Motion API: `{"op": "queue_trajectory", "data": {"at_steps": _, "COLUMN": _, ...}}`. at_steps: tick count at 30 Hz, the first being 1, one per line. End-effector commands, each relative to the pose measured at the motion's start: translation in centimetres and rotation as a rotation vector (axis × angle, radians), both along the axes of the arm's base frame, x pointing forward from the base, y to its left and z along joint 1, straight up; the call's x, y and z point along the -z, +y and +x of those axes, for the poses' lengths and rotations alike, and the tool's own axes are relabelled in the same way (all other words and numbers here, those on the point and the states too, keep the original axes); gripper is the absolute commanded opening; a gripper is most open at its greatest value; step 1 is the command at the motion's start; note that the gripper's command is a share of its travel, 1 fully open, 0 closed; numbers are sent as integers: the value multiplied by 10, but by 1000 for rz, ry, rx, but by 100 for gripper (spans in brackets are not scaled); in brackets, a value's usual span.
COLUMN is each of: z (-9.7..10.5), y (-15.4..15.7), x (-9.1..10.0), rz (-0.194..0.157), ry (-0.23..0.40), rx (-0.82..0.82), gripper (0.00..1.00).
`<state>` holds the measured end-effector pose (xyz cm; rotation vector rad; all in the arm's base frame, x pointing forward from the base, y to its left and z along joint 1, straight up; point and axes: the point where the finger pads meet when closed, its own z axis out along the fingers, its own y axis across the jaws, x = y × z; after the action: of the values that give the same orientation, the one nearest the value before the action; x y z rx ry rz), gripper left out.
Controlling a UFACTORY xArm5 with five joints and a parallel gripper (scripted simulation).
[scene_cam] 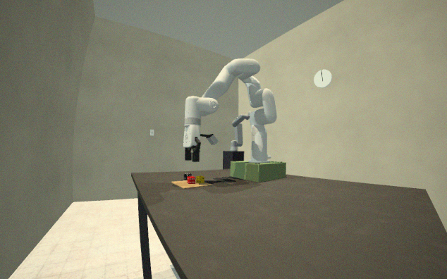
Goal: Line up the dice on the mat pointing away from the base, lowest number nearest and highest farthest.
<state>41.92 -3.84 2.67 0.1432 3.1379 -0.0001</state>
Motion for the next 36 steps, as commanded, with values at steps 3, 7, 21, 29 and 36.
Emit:
{"op": "queue_trajectory", "data": {"at_steps": 3, "z": 1, "y": 0, "x": -1, "rz": 0, "ry": -4, "rx": 0, "gripper": 100}}
{"op": "queue_trajectory", "data": {"at_steps": 7, "z": 1, "y": 0, "x": -1, "rz": 0, "ry": -4, "rx": -3, "gripper": 100}}
{"op": "queue_trajectory", "data": {"at_steps": 21, "z": -2, "y": -17, "x": 0, "rz": -1, "ry": -3, "rx": -307, "gripper": 100}}
{"op": "queue_trajectory", "data": {"at_steps": 29, "z": -5, "y": -29, "x": 1, "rz": -2, "ry": -3, "rx": -516, "gripper": 100}}
{"op": "queue_trajectory", "data": {"at_steps": 36, "z": -7, "y": -40, "x": 2, "rz": -2, "ry": -3, "rx": -720, "gripper": 100}}
